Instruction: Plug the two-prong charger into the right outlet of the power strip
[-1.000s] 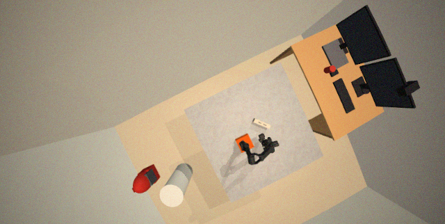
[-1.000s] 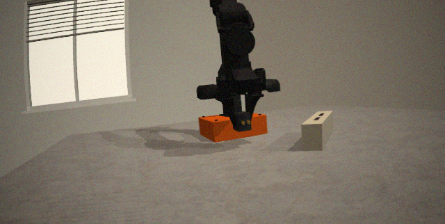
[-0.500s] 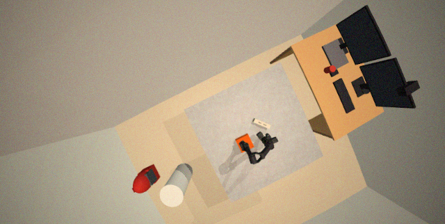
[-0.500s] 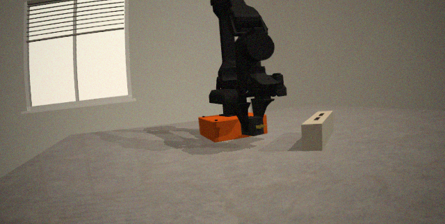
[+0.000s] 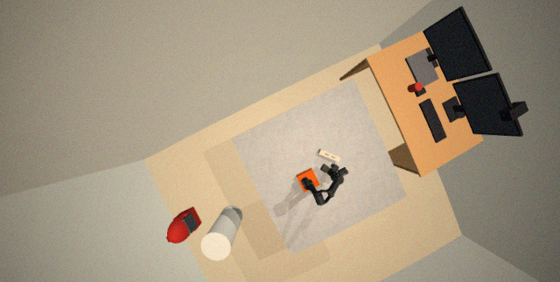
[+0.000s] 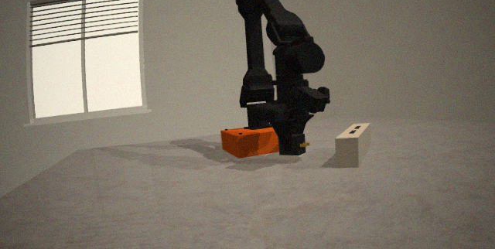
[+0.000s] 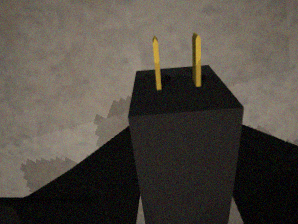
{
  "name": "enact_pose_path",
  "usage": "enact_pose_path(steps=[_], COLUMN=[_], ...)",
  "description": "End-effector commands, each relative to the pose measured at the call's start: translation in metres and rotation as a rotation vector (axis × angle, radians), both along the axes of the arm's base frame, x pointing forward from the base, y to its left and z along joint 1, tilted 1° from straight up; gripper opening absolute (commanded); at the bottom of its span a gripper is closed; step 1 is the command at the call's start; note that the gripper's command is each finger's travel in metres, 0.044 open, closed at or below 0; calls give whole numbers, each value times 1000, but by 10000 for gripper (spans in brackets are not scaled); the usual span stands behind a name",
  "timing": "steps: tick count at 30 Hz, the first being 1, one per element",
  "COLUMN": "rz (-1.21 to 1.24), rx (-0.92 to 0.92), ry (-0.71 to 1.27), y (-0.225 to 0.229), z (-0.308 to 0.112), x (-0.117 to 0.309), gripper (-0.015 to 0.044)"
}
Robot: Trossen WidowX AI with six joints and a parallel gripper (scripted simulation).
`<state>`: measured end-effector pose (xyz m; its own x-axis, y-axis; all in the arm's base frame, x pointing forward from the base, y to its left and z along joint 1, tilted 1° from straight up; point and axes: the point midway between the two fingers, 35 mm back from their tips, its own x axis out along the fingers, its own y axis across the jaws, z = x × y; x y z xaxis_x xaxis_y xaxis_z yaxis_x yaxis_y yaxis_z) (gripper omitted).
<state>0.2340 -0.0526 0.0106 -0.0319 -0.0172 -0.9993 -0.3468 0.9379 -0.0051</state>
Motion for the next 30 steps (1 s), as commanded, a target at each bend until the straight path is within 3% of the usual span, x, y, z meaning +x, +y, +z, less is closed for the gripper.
enact_pose_path(steps=[1,30], rz=[87,177], rx=[-7,-7], ry=[3,0], y=[6,32], z=[-4,-5], x=[2,35], gripper=[0,0])
